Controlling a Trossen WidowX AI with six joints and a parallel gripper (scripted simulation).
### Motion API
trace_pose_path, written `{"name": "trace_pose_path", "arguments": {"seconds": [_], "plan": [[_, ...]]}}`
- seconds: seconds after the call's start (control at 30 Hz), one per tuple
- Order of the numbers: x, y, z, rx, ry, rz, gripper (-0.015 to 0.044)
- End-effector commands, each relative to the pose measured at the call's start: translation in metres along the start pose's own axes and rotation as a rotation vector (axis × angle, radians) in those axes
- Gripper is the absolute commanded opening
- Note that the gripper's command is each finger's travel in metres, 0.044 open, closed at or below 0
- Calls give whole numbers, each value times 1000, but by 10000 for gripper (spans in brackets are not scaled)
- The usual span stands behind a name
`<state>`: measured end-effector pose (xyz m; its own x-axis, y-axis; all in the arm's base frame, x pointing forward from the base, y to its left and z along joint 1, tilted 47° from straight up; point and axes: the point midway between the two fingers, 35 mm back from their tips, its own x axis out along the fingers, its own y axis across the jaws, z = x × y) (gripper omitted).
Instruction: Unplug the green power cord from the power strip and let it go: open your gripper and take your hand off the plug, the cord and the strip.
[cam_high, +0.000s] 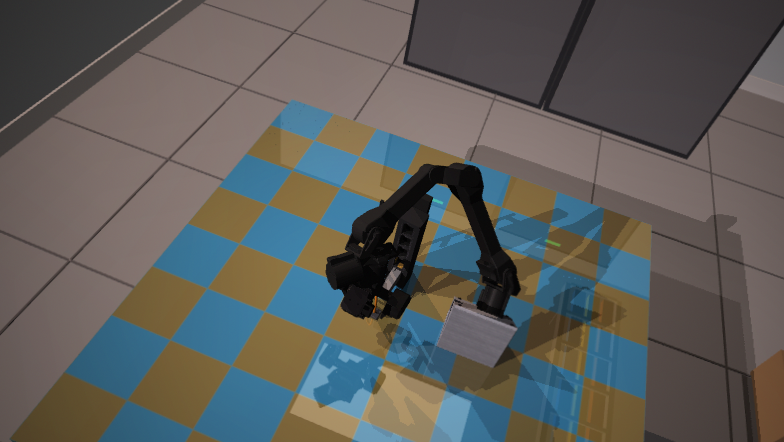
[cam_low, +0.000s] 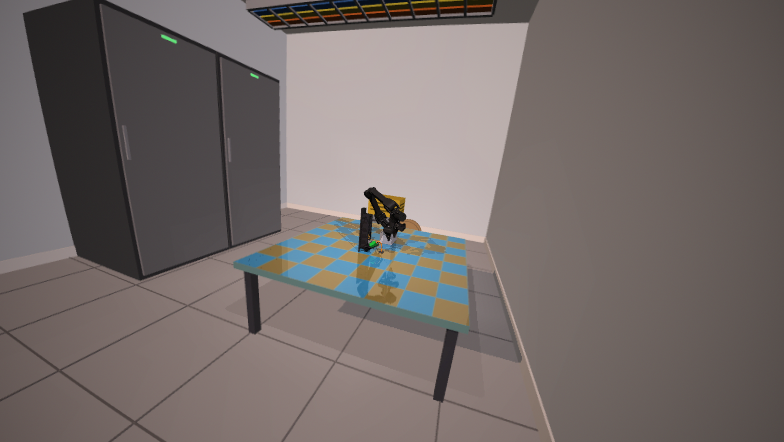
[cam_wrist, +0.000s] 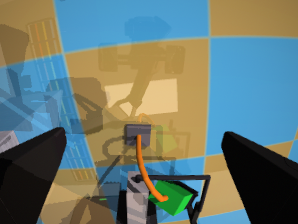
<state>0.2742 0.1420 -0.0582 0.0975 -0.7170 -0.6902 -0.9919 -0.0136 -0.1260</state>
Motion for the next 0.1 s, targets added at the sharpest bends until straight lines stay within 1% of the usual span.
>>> {"name": "trace_pose_path", "arguments": {"seconds": [0.0, 0.07], "plan": [[0, 0, 0, 4, -2, 4, 440], [0, 0, 0, 4, -2, 4, 440]]}}
